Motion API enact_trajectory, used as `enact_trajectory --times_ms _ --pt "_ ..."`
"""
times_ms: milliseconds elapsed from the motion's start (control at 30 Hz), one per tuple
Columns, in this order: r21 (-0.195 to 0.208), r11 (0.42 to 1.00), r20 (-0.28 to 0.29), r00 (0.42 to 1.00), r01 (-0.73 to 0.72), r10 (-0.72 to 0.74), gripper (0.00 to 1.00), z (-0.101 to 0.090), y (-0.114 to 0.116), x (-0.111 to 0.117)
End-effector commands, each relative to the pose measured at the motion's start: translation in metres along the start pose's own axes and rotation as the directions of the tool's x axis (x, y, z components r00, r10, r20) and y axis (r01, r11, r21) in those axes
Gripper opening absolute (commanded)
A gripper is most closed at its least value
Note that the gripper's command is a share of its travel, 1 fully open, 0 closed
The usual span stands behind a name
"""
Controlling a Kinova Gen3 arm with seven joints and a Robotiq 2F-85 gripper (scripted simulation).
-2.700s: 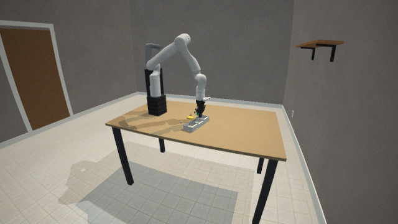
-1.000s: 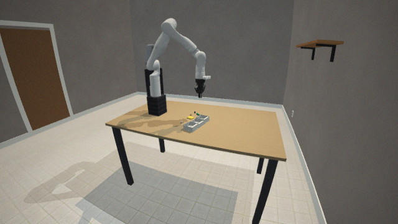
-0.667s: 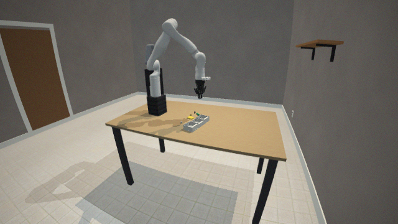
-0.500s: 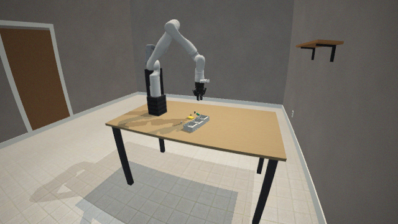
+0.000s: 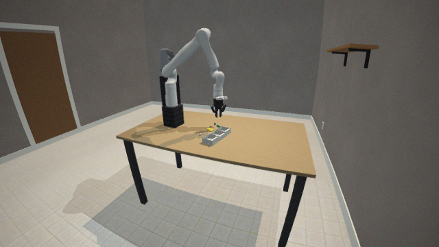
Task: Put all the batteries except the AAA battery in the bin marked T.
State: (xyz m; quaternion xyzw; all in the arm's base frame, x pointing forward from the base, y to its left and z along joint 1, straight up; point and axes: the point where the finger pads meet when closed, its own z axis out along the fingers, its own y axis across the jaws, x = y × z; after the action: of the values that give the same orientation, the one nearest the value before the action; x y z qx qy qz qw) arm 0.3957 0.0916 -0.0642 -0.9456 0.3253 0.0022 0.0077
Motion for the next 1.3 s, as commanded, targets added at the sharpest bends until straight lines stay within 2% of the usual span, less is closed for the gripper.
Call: enact_trajectory --times_ms 0,200,1267 --pt "-0.007 0.999 -0.004 0.999 0.036 -0.036 0.29 0.0150 -0.0081 -0.0237" --pt "-0.006 0.999 -0.005 0.999 0.036 -0.036 0.29 0.0159 -0.0111 -0.0312" --pt "-0.007 0.999 -0.006 0.999 0.036 -0.036 0.29 0.0147 -0.0077 -0.0236"
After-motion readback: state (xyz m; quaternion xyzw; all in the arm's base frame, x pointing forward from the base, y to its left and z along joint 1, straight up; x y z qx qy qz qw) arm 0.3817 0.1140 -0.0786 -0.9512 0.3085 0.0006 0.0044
